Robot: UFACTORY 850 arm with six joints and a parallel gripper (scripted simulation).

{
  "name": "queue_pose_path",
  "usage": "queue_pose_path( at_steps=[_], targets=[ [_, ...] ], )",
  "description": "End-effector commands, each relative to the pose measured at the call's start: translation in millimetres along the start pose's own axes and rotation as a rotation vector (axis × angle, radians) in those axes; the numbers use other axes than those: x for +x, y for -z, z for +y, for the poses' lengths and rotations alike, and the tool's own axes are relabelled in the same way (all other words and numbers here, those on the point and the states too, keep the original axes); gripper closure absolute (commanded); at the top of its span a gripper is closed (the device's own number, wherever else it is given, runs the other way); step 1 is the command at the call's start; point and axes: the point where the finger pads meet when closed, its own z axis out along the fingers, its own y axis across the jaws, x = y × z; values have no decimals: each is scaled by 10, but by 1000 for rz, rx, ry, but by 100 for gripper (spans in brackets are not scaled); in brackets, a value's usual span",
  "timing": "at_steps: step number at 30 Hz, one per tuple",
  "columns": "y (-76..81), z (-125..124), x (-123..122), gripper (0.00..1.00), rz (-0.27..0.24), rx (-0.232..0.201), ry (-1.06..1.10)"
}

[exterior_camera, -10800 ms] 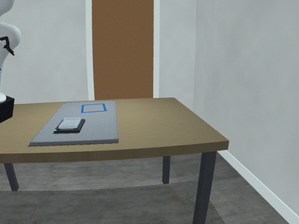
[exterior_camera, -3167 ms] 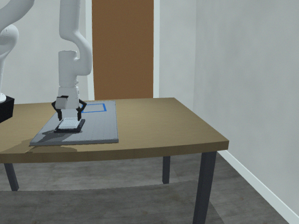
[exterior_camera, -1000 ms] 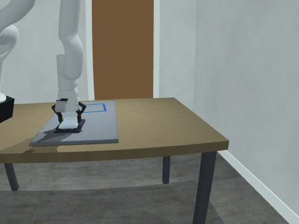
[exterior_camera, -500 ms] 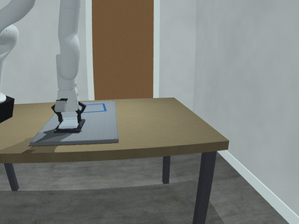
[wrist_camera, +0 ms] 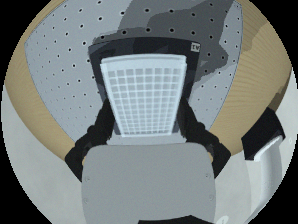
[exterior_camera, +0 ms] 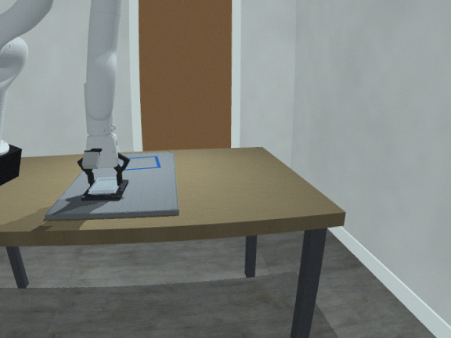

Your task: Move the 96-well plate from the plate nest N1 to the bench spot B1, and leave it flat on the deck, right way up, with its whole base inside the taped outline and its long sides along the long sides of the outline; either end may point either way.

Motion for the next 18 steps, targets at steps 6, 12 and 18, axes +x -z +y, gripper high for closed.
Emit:
queue_pose_path(
  at_steps=[6, 12, 18],
  targets=[
    [3, -7, 1, 100, 5, 4, 0],
    [23, -7, 1, 100, 5, 4, 0],
    [49, -6, 0, 100, 5, 4, 0]
  ],
)
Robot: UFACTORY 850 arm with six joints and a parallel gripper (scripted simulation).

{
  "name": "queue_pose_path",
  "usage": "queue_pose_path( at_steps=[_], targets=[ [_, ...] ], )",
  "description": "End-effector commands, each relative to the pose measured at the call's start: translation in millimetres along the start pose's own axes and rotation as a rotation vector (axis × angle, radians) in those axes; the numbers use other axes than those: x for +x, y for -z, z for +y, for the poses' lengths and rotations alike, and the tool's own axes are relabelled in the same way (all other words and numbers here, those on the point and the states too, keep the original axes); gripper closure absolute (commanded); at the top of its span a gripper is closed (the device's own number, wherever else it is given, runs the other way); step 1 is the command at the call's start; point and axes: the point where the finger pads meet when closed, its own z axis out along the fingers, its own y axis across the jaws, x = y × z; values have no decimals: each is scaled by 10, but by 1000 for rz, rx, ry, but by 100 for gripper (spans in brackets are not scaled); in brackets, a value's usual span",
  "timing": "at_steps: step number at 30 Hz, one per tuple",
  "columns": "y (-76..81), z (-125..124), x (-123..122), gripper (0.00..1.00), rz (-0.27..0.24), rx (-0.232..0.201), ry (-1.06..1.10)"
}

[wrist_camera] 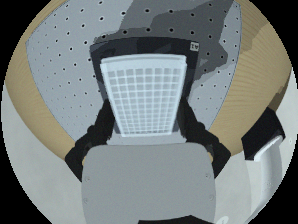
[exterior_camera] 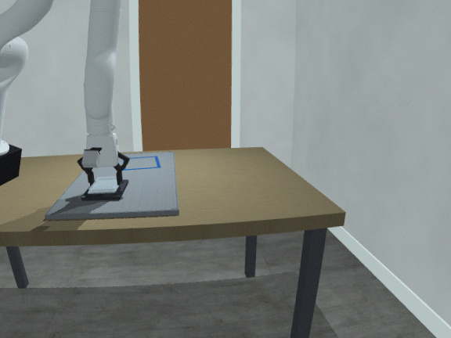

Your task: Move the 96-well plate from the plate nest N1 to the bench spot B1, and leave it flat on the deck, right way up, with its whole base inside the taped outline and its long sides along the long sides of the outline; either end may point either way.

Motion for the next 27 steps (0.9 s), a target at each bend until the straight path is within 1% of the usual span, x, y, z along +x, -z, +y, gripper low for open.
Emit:
queue_pose_path(
  at_steps=[1, 27],
  targets=[
    [30, -6, 3, 100, 1, 1, 0],
    [176, -6, 3, 100, 1, 1, 0]
  ],
)
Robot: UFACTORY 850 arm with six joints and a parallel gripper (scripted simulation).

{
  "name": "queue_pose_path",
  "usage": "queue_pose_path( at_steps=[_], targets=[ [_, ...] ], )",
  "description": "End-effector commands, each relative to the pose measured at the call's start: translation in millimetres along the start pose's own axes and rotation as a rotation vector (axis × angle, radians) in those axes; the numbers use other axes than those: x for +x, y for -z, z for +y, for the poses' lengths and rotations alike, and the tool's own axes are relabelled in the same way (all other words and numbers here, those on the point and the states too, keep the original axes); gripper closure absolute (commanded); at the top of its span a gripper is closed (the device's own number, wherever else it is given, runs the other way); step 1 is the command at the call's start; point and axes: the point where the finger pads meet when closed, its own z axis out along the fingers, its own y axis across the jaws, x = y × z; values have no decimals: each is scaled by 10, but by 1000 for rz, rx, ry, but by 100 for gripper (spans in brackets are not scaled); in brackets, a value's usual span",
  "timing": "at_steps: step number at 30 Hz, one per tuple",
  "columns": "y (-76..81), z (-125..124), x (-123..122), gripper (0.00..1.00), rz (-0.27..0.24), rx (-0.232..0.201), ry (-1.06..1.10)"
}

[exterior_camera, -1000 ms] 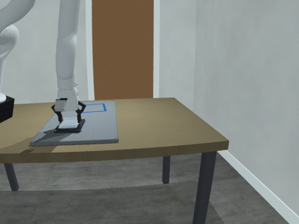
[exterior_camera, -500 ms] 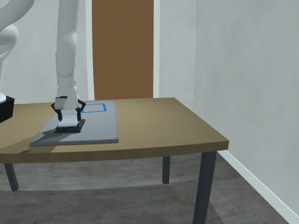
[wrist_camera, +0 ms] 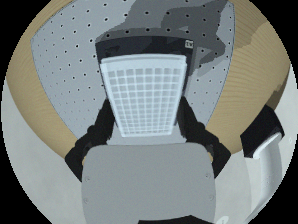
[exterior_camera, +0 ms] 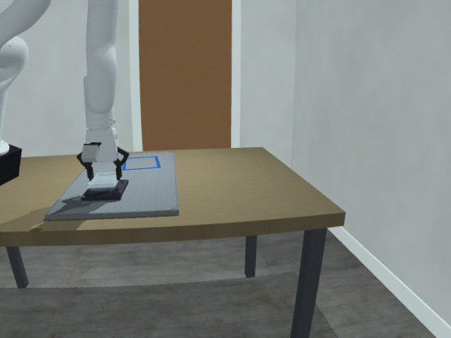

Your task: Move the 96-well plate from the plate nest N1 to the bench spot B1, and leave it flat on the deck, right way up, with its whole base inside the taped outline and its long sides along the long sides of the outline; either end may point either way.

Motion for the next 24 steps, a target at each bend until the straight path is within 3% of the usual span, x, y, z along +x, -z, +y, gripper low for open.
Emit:
queue_pose_path(
  at_steps=[1, 7, 24],
  targets=[
    [18, -7, 3, 100, -2, 0, 0],
    [18, -7, 3, 100, -2, 0, 0],
    [268, -8, 4, 100, -2, 0, 0]
  ],
)
